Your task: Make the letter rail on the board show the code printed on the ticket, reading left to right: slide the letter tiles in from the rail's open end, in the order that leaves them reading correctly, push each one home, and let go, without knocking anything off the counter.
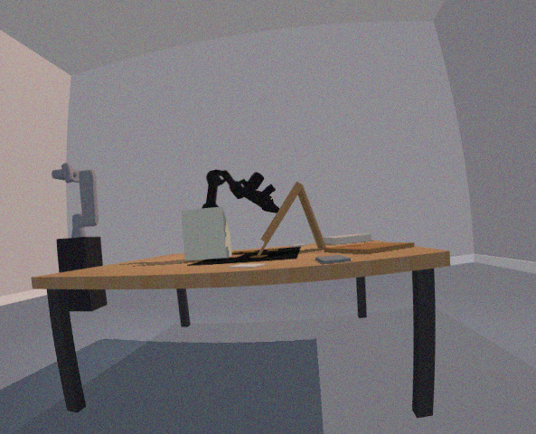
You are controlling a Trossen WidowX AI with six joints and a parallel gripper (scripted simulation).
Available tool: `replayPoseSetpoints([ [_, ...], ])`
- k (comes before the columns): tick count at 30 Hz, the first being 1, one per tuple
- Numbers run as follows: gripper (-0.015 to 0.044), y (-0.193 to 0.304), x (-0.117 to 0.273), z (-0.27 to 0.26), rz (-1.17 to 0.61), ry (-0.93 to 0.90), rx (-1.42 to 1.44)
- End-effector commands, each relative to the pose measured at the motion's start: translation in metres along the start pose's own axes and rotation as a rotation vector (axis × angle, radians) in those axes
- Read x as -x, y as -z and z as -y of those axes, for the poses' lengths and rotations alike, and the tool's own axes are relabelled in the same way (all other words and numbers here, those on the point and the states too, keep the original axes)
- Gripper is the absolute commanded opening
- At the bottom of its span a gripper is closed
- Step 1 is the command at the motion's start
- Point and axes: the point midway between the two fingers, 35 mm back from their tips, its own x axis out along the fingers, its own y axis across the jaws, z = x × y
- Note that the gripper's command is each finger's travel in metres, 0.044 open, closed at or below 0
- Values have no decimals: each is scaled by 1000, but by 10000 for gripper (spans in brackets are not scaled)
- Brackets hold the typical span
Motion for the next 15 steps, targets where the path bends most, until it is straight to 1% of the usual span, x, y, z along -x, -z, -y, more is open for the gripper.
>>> replayPoseSetpoints([
  [1,0,1,-1,2,-3,-4,5],
  [15,0,1,-1,11,-3,-4,5],
])
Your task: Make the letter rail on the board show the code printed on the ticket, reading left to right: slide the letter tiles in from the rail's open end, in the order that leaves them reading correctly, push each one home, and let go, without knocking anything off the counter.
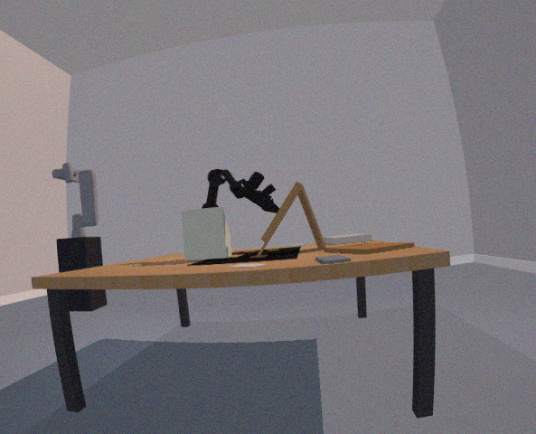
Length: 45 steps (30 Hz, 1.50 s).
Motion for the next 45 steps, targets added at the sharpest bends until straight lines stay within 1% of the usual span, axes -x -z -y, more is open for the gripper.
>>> replayPoseSetpoints([
  [1,0,1,-1,2,-3,-4,5],
  [45,0,0,-1,27,-3,-3,6],
])
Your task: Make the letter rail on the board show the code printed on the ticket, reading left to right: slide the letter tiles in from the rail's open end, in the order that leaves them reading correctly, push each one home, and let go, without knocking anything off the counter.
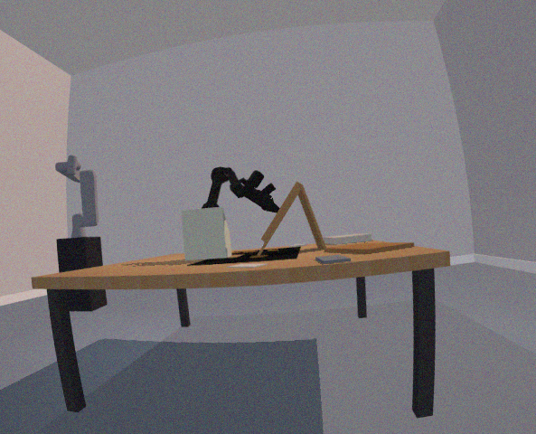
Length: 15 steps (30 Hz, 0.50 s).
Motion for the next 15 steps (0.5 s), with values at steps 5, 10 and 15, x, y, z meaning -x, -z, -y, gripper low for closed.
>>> replayPoseSetpoints([
  [5,0,1,-1,5,-3,-4,5],
  [10,0,1,-1,8,-3,-4,5],
  [15,0,1,-1,10,-3,-4,5],
])
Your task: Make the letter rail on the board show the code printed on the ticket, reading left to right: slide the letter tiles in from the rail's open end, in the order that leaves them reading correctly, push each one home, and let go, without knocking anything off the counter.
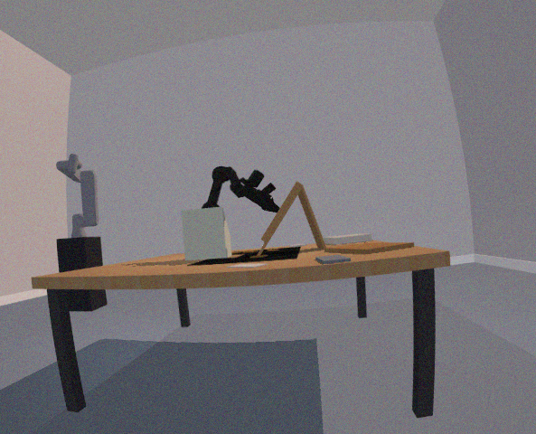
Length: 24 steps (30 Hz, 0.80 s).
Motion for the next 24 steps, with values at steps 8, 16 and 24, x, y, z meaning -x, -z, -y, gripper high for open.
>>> replayPoseSetpoints([
  [8,0,1,-1,6,-3,-4,5],
  [16,0,1,-1,11,-3,-4,5],
  [24,131,0,0,11,0,1,0],
])
